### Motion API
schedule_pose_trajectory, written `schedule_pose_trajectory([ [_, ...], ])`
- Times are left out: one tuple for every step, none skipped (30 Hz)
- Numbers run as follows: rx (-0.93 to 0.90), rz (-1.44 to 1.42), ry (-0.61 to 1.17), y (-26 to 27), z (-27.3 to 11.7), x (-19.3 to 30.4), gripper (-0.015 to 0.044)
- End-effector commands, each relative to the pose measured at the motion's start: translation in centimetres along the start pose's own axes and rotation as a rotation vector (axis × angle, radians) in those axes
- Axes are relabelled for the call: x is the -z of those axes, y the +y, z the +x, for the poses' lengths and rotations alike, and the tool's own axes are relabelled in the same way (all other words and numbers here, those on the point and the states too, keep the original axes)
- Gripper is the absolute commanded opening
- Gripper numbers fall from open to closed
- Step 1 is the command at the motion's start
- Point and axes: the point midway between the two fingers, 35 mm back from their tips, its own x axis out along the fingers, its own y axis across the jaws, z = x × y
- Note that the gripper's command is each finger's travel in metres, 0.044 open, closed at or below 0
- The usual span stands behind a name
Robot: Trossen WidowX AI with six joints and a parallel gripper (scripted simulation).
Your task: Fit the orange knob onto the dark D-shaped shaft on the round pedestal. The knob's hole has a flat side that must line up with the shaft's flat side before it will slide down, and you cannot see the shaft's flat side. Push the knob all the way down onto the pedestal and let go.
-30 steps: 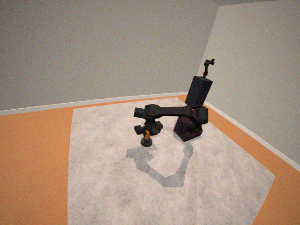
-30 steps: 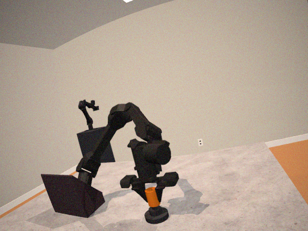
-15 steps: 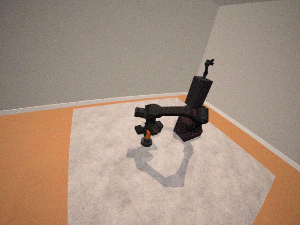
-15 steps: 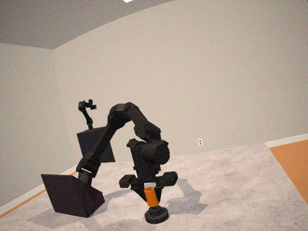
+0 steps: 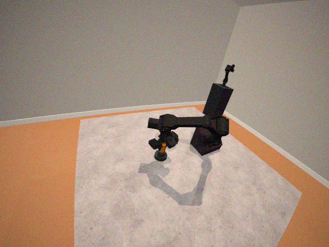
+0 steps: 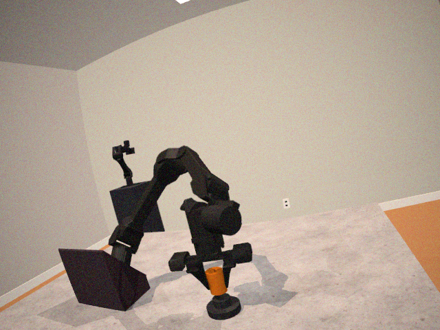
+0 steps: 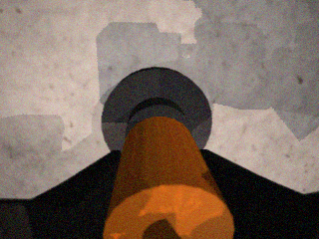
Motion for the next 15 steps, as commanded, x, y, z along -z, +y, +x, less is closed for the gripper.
schedule_pose_trajectory([
  [0.002, -0.009, 0.003, -0.15, -0.03, 0.13, 0.0000],
  [0.002, -0.009, 0.003, -0.17, -0.07, 0.13, 0.0000],
  [0.002, -0.009, 0.003, -0.20, -0.12, 0.14, 0.0000],
  [0.002, -0.009, 0.003, -0.24, -0.16, 0.15, 0.0000],
  [0.002, -0.009, 0.003, -0.30, -0.20, 0.17, 0.0000],
  [0.002, -0.009, 0.003, -0.32, -0.23, 0.17, 0.0000],
  [0.002, -0.009, 0.003, -0.34, -0.27, 0.16, 0.0000],
  [0.002, -0.009, 0.003, -0.37, -0.31, 0.17, 0.0000],
  [0.002, -0.009, 0.003, -0.39, -0.34, 0.17, 0.0000],
  [0.002, -0.009, 0.003, -0.41, -0.36, 0.17, 0.0000],
  [0.002, -0.009, 0.003, -0.42, -0.38, 0.18, 0.0000],
  [0.002, -0.009, 0.003, -0.42, -0.15, 0.18, 0.0000],
  [0.002, -0.009, 0.003, -0.41, 0.00, 0.18, 0.0000],
  [0.002, -0.009, 0.003, -0.38, 0.07, 0.18, 0.0000],
  [0.002, -0.009, 0.003, -0.36, 0.10, 0.16, 0.0000],
])
